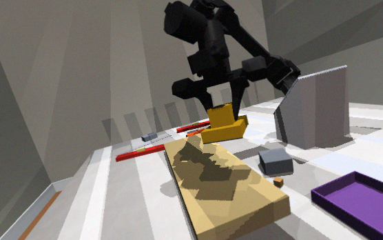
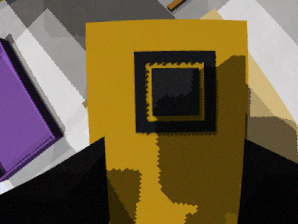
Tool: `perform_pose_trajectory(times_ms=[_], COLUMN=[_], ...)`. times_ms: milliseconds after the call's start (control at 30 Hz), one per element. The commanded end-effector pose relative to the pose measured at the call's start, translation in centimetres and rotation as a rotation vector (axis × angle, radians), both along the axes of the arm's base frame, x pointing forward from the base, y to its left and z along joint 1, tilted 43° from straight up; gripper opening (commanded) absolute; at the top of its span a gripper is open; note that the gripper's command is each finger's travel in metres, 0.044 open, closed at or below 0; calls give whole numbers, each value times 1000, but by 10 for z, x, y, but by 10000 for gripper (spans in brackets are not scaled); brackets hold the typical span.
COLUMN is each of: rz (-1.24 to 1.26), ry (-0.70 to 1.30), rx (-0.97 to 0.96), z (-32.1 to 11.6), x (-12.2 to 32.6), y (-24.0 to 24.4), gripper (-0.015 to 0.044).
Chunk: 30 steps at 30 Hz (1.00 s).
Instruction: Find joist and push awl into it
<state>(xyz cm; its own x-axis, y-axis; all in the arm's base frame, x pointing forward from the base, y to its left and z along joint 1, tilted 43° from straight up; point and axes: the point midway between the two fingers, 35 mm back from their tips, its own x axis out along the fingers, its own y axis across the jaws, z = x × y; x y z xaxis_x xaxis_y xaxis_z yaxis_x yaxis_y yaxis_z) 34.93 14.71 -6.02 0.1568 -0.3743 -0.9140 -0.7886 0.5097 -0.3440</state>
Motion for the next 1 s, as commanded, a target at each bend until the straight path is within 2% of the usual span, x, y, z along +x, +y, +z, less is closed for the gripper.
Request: perform_pose_trajectory(times_ms=[0, 367, 733, 967], rz=[75, 265, 440, 463], ry=[53, 217, 374, 394], rx=[4, -29, -92, -103], z=[-23, -86, -145, -155], x=[-17, -83, -161, -171], y=[26, 74, 94, 93], gripper=[0, 0, 0, 0])
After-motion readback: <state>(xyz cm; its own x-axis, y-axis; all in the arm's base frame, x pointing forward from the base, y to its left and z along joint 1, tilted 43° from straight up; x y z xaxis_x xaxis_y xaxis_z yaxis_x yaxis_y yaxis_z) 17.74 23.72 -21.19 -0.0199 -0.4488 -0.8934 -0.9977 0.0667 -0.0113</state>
